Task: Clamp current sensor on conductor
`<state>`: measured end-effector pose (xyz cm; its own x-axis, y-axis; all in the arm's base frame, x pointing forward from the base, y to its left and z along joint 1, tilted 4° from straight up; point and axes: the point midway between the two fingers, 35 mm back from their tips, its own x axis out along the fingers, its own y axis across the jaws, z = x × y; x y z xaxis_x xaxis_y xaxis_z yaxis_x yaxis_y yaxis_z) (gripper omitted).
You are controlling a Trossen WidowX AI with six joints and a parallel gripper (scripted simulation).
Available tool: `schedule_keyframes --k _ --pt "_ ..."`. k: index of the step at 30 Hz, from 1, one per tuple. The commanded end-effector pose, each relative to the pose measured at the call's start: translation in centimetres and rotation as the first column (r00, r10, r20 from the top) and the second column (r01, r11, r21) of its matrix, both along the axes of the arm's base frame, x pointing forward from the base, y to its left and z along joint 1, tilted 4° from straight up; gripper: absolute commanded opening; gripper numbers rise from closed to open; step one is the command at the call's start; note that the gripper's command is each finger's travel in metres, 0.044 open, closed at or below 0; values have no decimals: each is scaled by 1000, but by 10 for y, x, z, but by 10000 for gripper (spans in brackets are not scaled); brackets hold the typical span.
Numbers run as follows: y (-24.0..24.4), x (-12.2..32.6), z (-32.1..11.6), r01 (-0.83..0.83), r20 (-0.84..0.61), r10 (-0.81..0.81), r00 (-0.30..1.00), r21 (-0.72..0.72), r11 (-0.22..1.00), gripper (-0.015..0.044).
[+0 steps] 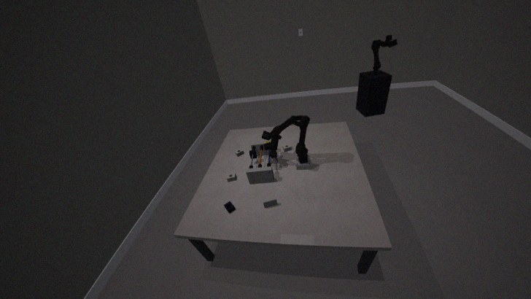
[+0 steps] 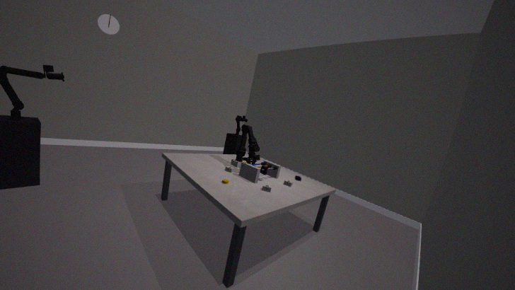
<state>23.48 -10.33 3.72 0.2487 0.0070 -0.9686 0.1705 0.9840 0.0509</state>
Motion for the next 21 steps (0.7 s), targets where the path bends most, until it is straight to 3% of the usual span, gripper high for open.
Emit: schedule_keyframes --k 1,21 --pt "0 -2 2 3 1 -3 1000 -1 1000 5" --pt "6 -64 2 3 -4 -3 1000 -1 1000 0"
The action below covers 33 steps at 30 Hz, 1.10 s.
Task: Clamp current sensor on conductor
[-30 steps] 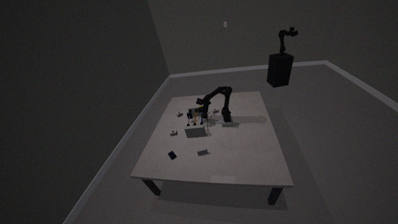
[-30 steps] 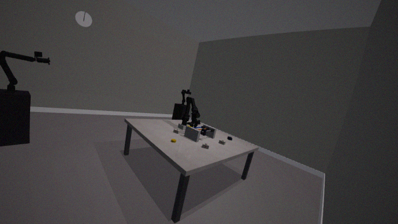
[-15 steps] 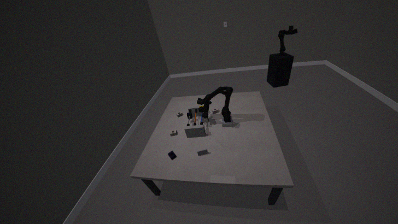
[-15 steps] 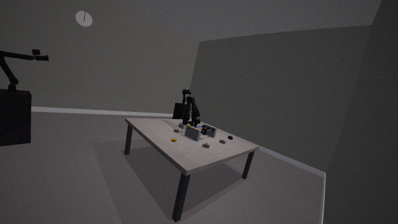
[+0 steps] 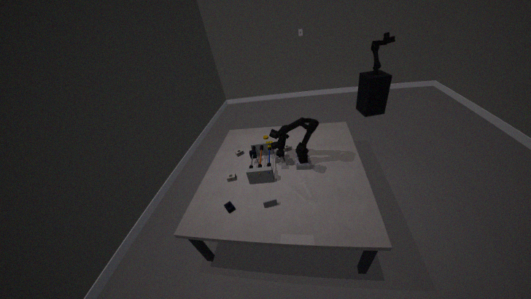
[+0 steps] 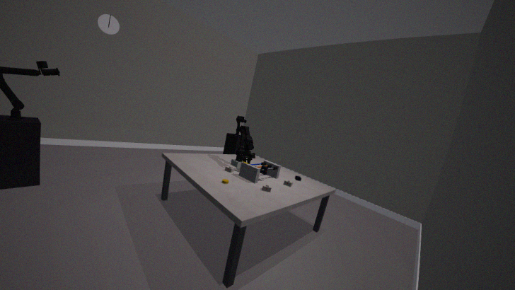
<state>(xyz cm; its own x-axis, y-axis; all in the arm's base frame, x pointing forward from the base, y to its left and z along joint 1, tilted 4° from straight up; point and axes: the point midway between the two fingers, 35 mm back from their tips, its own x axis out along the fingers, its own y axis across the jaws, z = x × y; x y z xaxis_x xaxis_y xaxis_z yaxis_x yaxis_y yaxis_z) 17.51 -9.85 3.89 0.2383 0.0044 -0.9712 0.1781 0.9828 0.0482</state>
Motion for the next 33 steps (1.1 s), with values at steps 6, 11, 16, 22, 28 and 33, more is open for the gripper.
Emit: schedule_keyframes --k 6,11,16,22,28,33 --pt "0 -2 0 -1 1 1 1000 0 1000 105" --pt "0 -2 0 -1 1 1 1000 0 1000 236" --pt "0 -2 0 -1 1 1 1000 0 1000 327" --pt "1 -18 50 -4 5 4 1000 -1 1000 327" --pt "1 -19 53 10 3 -10 1000 3 1000 320" --pt "0 -14 55 369 -78 -363 929 86 926 320"
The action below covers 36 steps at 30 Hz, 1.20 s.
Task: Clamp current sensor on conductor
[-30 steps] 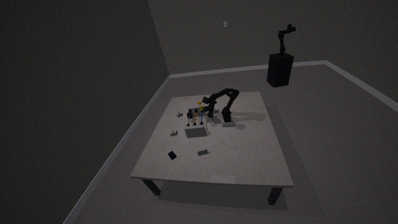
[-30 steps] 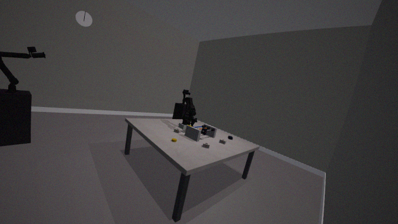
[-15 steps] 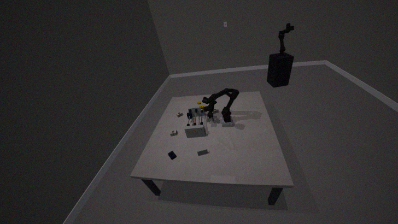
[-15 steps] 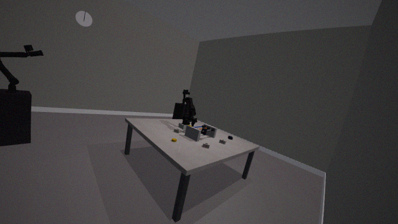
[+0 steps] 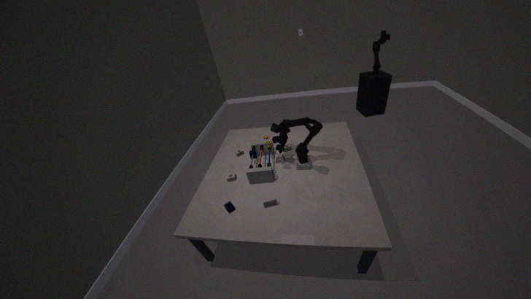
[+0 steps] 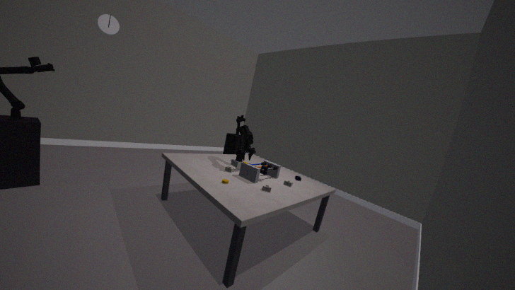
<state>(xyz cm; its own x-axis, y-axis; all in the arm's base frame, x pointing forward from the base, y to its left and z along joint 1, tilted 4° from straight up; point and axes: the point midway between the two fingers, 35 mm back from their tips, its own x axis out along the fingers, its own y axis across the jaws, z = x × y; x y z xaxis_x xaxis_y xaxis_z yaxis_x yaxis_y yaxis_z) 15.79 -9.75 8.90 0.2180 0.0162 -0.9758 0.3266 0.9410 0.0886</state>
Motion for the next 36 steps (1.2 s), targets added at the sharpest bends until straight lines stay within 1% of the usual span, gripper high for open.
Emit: schedule_keyframes --k 1,3,5,9,12,14,16,26,36 --pt "-2 5 5 306 -66 -302 951 61 950 320" --pt "-2 8 5 466 -109 -457 883 79 881 320" --pt "-3 11 6 613 -153 -598 787 84 785 320" --pt "-4 17 6 848 -227 -821 524 56 527 320" --pt "-5 23 6 951 -260 -917 302 11 310 320" --pt "-5 24 6 974 -266 -939 217 -6 227 320" --pt "-5 25 5 984 -268 -949 167 -14 178 320" --pt "-5 25 5 985 -268 -950 160 -16 170 320" --pt "-5 26 -10 985 -268 -950 160 -15 170 320"
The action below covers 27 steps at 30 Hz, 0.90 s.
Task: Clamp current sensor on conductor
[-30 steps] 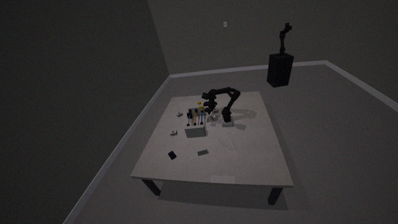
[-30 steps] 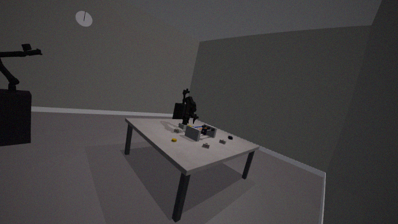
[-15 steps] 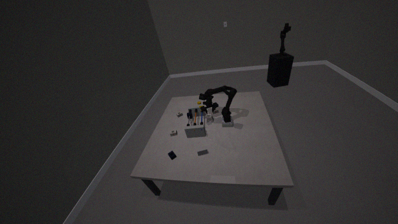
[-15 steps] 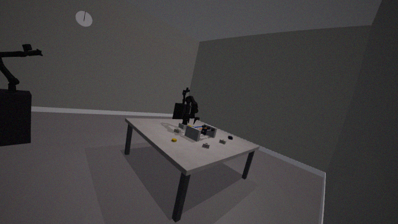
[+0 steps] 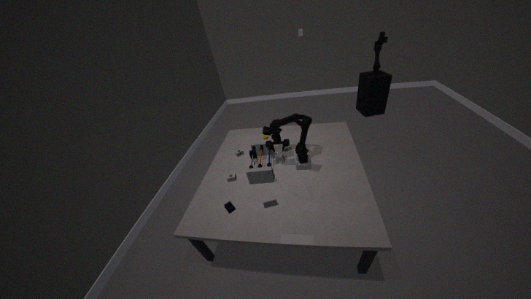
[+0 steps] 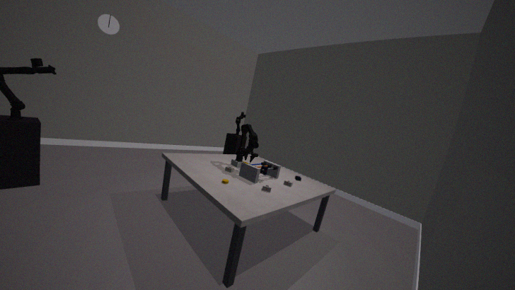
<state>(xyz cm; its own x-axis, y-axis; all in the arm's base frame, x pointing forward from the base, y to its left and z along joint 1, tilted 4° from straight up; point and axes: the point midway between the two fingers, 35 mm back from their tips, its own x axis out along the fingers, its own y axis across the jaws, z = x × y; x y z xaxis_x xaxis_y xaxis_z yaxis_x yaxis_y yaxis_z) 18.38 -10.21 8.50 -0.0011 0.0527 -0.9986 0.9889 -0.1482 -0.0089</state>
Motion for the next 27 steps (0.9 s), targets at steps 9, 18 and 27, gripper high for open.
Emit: schedule_keyframes --k 9,18,27 --pt "0 1 -21 25 -8 -25 1000 -2 1000 320" --pt "1 0 -36 25 -7 -25 1000 -2 1000 320" --pt "3 -1 -50 25 -7 -25 1000 -2 1000 320"
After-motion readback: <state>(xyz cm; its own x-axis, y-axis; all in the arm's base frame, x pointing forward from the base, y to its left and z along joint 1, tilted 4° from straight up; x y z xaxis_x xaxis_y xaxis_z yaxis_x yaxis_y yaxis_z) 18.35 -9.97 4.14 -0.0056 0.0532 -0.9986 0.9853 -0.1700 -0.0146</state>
